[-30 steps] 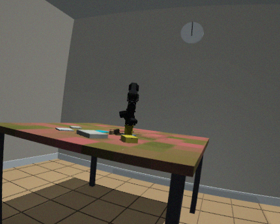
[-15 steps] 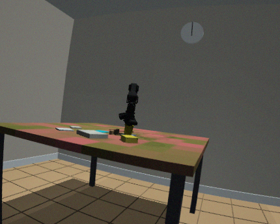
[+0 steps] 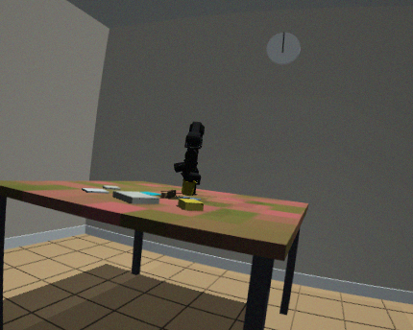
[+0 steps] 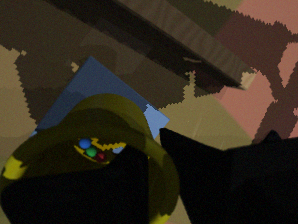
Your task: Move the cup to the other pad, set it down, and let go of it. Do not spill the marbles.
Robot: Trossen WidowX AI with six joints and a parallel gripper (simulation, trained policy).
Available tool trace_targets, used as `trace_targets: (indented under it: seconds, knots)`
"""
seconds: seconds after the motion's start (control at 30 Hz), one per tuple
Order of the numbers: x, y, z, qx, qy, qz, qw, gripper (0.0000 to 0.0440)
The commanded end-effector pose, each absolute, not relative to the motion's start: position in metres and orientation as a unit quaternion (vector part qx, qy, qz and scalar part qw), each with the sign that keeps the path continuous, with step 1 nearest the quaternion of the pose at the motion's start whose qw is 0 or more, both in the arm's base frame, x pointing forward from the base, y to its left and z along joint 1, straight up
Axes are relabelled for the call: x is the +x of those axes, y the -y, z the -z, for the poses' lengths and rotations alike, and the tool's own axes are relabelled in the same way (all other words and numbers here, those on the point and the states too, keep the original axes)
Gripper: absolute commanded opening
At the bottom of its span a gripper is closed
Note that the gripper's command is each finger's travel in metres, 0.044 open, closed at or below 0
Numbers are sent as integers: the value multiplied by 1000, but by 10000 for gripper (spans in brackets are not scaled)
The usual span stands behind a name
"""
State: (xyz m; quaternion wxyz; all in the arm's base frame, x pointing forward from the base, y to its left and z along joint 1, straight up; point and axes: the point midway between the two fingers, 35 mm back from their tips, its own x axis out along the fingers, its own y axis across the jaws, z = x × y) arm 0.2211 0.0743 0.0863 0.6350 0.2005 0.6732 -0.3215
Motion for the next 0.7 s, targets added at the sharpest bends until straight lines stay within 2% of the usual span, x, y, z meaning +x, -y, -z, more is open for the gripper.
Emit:
trace_targets:
  seconds: [0.0, 0.67]
  knots:
    - [225, -74, -99, 222, -664, 322, 637, 7]
    - [250, -46, -149, 315, -601, 346, 648, 0]
